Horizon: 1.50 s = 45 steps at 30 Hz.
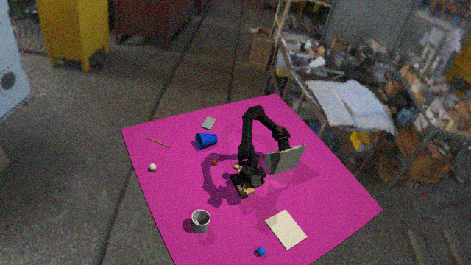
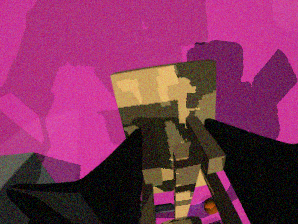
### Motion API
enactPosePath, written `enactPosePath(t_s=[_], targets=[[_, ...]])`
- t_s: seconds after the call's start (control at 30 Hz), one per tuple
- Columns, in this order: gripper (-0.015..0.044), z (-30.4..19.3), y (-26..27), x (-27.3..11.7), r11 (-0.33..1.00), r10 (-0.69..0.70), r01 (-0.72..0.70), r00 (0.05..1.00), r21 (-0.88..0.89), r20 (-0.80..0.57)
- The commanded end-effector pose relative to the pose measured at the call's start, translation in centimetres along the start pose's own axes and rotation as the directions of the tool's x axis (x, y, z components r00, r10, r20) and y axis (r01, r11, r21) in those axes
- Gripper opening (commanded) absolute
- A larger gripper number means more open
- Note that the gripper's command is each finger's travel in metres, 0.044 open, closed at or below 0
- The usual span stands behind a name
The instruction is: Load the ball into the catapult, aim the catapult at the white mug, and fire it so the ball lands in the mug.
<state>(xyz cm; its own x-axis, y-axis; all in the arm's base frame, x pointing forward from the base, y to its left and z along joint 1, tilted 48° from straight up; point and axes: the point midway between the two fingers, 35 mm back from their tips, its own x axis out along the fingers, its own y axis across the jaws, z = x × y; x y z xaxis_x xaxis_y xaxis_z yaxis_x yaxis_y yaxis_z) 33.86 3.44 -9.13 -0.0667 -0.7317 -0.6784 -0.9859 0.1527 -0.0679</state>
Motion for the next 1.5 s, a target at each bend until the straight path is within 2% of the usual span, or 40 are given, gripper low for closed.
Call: enactPosePath(t_s=[0.0,0.37,1.33,1.47], targets=[[0.0000,2.7,-0.7,-0.3,0.990,-0.013,0.013,1.000,0.141,0.004],[0.0000,3.1,-1.1,-0.1,0.986,-0.013,0.013,1.000,0.165,0.004],[0.0000,3.0,-1.4,4.6,0.986,-0.014,0.014,1.000,0.166,0.001],[0.0000,2.9,-1.4,4.2,0.984,-0.004,0.003,1.000,0.177,0.005]])
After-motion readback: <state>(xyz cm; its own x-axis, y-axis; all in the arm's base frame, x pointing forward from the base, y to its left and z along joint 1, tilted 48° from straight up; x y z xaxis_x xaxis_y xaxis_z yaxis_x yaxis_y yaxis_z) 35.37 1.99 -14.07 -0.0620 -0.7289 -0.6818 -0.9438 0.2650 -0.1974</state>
